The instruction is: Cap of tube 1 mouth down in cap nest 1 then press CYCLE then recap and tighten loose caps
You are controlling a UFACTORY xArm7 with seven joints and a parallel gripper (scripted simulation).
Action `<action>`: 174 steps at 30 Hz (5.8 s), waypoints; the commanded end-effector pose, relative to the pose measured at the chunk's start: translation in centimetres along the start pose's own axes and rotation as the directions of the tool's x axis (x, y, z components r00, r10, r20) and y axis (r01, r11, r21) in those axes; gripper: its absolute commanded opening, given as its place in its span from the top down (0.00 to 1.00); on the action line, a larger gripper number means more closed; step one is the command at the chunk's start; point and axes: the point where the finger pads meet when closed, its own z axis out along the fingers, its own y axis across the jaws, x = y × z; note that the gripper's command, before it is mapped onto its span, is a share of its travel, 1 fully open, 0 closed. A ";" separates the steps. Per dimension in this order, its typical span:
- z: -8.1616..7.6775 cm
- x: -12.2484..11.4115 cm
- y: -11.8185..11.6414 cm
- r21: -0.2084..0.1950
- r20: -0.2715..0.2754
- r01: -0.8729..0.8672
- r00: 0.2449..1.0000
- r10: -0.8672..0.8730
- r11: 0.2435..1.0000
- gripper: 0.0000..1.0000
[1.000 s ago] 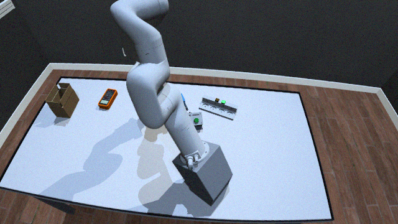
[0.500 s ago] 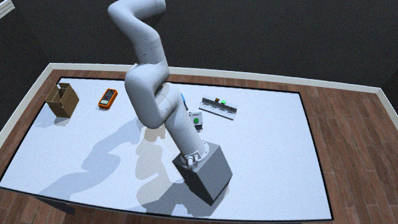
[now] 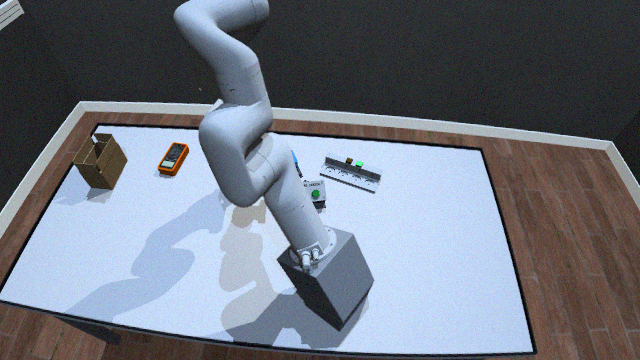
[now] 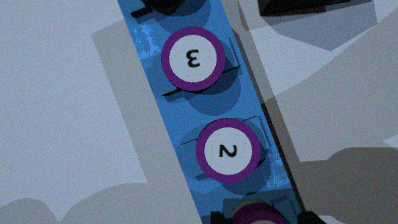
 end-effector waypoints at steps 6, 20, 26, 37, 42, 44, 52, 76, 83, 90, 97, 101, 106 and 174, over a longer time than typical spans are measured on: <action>-3.0 -0.1 -0.1 -0.001 -0.007 -0.001 1.000 0.001 1.000 0.54; -4.0 3.3 -1.4 -0.003 -0.007 0.332 0.943 -0.332 0.943 0.54; -4.0 4.8 -1.9 -0.005 -0.006 0.563 0.826 -0.563 0.826 0.54; -2.8 4.8 -1.9 -0.005 -0.006 0.563 0.826 -0.563 0.826 0.54; -1.3 4.8 -1.9 -0.005 -0.006 0.563 0.826 -0.563 0.826 0.54; -1.0 4.8 -1.9 -0.005 -0.006 0.563 0.826 -0.563 0.826 0.54; -0.5 4.8 -1.9 -0.005 -0.006 0.563 0.826 -0.563 0.826 0.54; 0.4 4.8 -1.9 -0.006 -0.006 0.563 0.826 -0.563 0.826 0.54; 0.5 4.8 -1.9 -0.006 -0.006 0.563 0.826 -0.563 0.826 0.54; 0.5 4.8 -1.9 -0.006 -0.006 0.563 0.826 -0.563 0.826 1.00; 0.5 4.8 -1.9 -0.006 -0.006 0.563 0.826 -0.563 0.826 1.00; 0.6 4.8 -1.9 -0.005 -0.006 0.513 0.859 -0.513 0.859 1.00; 0.6 4.8 -1.9 -0.005 -0.007 0.424 0.905 -0.424 0.906 1.00; -4.1 9.7 -3.7 -0.005 -0.007 0.563 0.826 -0.563 0.826 0.54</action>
